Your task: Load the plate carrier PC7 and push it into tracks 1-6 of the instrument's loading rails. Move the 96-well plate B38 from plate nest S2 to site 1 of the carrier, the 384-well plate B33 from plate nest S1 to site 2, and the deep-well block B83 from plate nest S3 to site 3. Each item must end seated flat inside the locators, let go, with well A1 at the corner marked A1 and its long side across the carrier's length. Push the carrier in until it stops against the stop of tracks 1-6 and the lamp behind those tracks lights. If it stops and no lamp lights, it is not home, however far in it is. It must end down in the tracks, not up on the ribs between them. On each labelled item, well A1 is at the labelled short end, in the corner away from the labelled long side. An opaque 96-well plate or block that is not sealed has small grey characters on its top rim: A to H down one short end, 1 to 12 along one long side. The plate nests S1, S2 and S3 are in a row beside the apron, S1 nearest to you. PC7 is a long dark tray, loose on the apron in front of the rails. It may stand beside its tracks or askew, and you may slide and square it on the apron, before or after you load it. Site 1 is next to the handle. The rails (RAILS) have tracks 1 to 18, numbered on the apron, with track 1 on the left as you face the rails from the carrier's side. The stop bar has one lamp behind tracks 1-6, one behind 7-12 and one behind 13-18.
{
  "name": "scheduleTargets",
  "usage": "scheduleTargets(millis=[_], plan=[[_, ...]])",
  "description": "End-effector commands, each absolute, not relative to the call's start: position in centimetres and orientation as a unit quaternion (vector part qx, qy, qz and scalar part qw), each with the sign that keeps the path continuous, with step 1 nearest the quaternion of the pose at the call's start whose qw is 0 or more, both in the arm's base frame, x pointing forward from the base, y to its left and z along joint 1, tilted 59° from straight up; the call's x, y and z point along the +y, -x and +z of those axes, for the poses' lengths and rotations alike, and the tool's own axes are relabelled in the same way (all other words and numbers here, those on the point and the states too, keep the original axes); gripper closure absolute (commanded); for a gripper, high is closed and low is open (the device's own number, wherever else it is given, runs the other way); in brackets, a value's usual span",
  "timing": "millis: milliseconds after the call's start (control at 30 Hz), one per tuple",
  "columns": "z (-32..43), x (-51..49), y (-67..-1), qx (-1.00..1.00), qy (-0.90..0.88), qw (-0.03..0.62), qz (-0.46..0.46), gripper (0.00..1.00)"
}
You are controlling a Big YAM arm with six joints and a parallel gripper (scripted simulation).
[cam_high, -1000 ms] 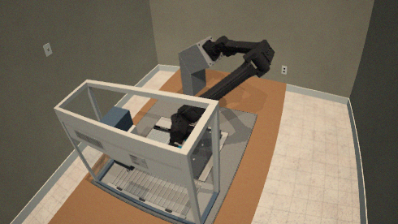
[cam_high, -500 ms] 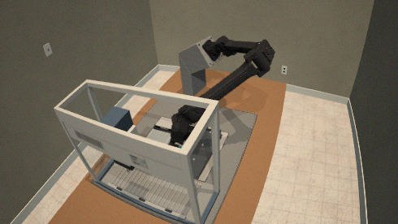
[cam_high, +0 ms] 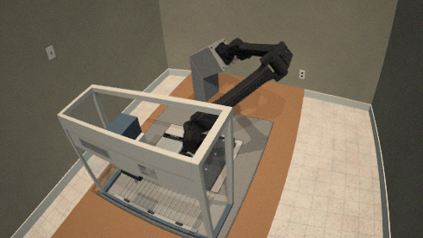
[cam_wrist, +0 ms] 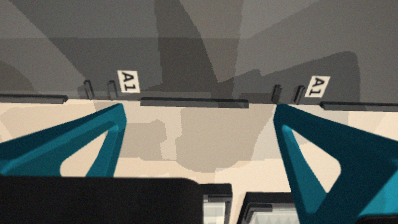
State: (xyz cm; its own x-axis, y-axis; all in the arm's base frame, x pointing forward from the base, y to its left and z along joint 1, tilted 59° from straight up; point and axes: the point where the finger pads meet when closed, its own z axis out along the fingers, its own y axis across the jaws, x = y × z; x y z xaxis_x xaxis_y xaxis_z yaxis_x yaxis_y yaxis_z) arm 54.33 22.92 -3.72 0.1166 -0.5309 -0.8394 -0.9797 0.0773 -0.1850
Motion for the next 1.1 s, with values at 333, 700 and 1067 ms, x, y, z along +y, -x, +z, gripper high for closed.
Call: scheduleTargets(millis=[333,700,1067], plan=[[-2.1,23.9,-54.4,0.598,0.626,0.421,0.270,0.00],[-1.8,24.1,-54.3,0.597,0.627,0.421,0.270,0.00],[-1.6,24.4,-54.3,0.595,0.629,0.423,0.269,0.00]])
